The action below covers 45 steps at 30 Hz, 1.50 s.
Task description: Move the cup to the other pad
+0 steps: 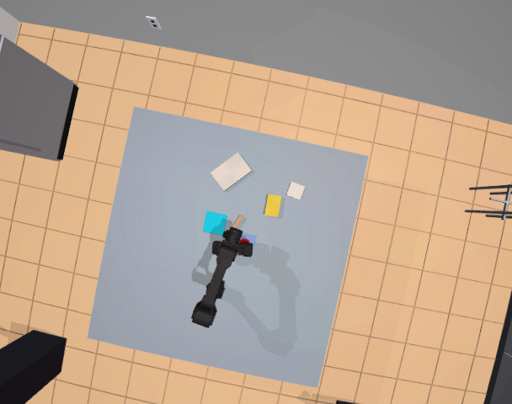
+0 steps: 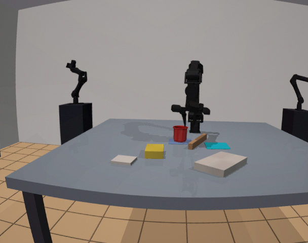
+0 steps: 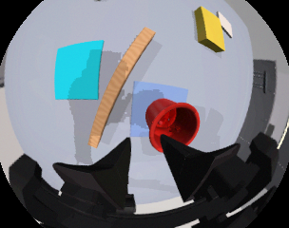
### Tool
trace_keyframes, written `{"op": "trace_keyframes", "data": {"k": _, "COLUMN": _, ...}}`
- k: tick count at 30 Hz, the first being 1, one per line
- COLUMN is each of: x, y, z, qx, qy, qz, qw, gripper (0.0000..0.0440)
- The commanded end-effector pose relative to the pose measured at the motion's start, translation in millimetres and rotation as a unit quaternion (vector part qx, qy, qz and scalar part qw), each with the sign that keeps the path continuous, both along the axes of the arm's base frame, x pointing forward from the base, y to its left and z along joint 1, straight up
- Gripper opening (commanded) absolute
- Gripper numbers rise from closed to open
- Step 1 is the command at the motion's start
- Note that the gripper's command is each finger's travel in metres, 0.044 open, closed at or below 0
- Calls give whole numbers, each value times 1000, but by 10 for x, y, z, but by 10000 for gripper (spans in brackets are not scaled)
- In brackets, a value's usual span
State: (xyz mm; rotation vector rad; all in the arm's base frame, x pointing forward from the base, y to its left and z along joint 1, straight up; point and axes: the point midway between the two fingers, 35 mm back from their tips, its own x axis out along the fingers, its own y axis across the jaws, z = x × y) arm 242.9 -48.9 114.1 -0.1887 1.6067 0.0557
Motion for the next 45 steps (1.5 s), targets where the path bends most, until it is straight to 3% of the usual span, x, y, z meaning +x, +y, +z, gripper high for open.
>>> {"op": "trace_keyframes", "data": {"k": 1, "x": -30, "y": -44, "z": -136, "qx": -1, "qy": 13, "qz": 14, "qw": 1000, "gripper": 176}}
{"op": "trace_keyframes", "data": {"k": 13, "x": -66, "y": -104, "z": -538, "qx": 10, "qy": 31, "qz": 74, "qw": 997, "gripper": 178}}
{"op": "trace_keyframes", "data": {"k": 21, "x": -71, "y": -146, "z": -652, "qx": 12, "qy": 36, "qz": 130, "qw": 991, "gripper": 0}}
{"op": "trace_keyframes", "data": {"k": 45, "x": 222, "y": -69, "z": -215, "qx": 10, "qy": -2, "qz": 232, "qw": 973, "gripper": 2}}
